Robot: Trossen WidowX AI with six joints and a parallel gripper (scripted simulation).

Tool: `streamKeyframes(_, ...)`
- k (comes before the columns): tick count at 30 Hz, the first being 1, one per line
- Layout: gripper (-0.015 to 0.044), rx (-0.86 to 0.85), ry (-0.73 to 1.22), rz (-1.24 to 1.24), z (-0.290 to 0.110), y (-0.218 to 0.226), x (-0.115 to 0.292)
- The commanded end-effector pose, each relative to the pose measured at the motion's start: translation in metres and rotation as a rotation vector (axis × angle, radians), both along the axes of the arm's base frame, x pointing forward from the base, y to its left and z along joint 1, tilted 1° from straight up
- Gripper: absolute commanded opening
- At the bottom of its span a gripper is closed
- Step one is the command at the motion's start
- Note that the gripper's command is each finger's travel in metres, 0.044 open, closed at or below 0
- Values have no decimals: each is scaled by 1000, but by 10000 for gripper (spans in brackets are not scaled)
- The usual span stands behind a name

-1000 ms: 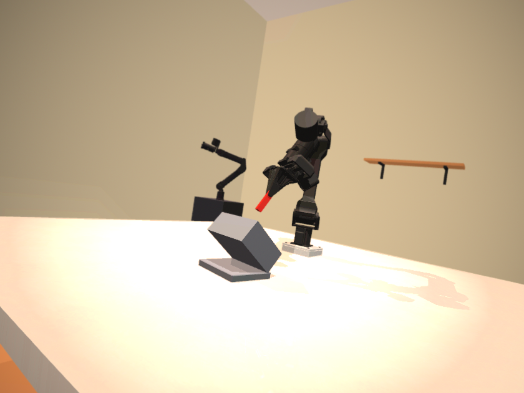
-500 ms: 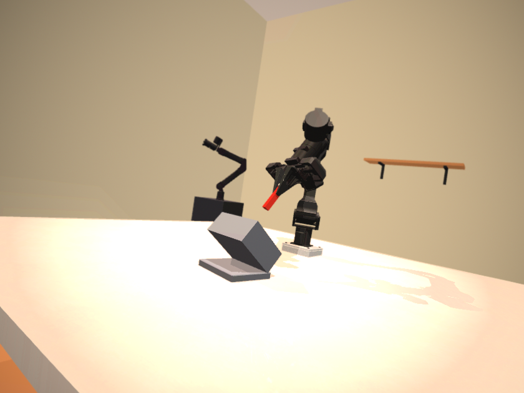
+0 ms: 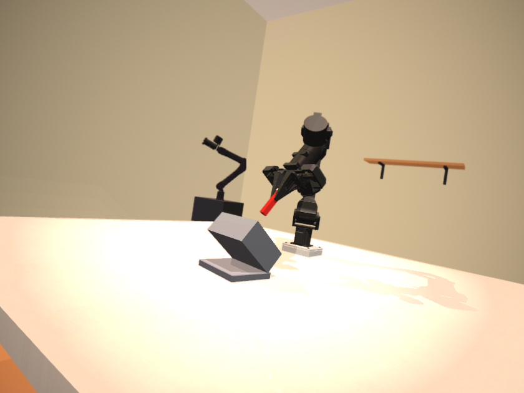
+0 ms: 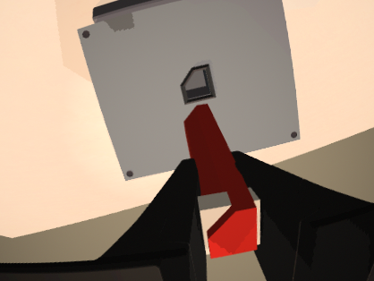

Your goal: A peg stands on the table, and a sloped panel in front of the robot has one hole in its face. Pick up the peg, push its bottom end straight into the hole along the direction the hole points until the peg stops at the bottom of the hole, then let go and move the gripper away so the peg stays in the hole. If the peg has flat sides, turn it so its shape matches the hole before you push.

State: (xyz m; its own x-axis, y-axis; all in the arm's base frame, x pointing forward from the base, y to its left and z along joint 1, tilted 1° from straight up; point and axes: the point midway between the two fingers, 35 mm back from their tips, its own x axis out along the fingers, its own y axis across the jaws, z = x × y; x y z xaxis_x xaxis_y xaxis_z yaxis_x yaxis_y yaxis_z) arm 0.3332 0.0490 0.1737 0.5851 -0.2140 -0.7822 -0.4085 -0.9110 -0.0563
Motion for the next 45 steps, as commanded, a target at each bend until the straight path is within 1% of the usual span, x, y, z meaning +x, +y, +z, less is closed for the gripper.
streamKeyframes(1, 0, -16, 3, 26, -8, 0, 4)
streamKeyframes(14, 0, -46, -6, 73, -21, 1, 13)
streamKeyframes(37, 0, -49, -9, 75, -40, -4, 27)
streamKeyframes(45, 0, -49, -14, 69, -35, -3, 26)
